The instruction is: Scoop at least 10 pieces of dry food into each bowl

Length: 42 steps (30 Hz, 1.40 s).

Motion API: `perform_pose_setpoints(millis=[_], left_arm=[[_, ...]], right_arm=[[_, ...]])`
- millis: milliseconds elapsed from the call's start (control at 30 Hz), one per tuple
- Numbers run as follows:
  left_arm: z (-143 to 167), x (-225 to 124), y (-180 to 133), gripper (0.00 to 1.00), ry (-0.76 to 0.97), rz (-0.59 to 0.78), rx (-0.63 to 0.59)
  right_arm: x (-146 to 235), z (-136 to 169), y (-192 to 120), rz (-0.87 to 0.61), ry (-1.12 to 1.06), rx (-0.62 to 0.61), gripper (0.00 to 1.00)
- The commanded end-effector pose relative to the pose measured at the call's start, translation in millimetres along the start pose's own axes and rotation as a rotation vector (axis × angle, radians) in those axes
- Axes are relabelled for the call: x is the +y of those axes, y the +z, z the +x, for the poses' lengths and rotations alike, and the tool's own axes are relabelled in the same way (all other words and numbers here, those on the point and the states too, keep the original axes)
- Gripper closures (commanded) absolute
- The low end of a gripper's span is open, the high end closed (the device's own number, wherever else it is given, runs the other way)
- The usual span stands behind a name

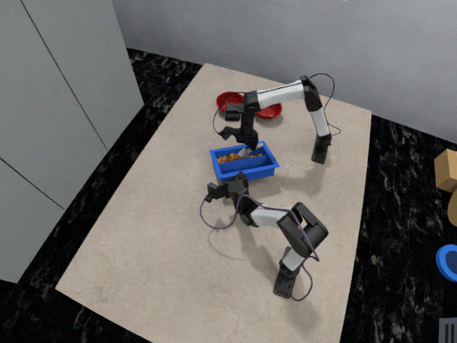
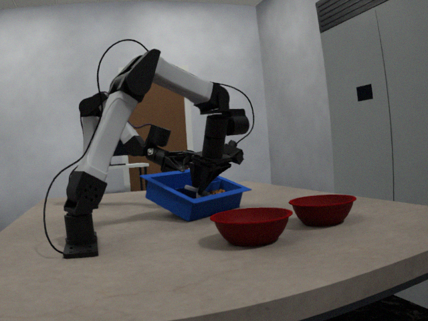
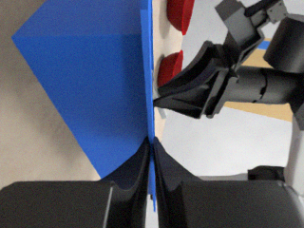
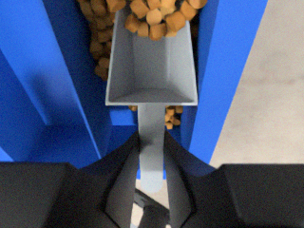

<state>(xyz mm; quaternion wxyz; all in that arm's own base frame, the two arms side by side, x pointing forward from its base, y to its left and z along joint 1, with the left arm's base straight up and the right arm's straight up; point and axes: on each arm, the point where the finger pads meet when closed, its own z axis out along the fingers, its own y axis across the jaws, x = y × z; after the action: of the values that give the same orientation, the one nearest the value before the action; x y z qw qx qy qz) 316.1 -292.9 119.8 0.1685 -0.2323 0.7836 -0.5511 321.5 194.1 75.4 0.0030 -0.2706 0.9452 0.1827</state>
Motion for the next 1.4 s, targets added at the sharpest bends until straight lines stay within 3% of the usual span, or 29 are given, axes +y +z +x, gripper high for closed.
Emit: perform_pose_setpoints(millis=[0,500,700,833,900,1100,1200,1367], left_arm=[[-4,-47,-5,1.0,0.096,0.121,-0.007],[-4,-47,-5,1.0,0.096,0.121,-0.008],[-4,-47,-5,1.0,0.096,0.121,-0.007],[-4,-47,-5,1.0,0.096,0.121,-0.007],[-4,-47,-5,1.0,0.096,0.121,-0.007],[-4,-47,-5,1.0,0.096,0.121,-0.007],[-4,-47,-5,1.0,0.096,0.121,-0.007],[-4,-47,-5,1.0,0.096,0.122,-0.007]], right_arm=[[-4,-11,-8,0.026,-0.013,-0.073,1.0],[-5,-30,6,0.037,-0.032,-0.161,1.0],[-11,-29,21,0.036,-0.019,-0.141,1.0],[-13,-28,14,0.026,-0.023,-0.14,1.0],[-4,-35,6,0.059,-0.047,-0.227,1.0],[-1,-32,-1,0.094,-0.063,-0.307,1.0],[2,-23,1,0.079,-0.059,-0.268,1.0],[4,-30,-5,0.13,-0.079,-0.37,1.0]])
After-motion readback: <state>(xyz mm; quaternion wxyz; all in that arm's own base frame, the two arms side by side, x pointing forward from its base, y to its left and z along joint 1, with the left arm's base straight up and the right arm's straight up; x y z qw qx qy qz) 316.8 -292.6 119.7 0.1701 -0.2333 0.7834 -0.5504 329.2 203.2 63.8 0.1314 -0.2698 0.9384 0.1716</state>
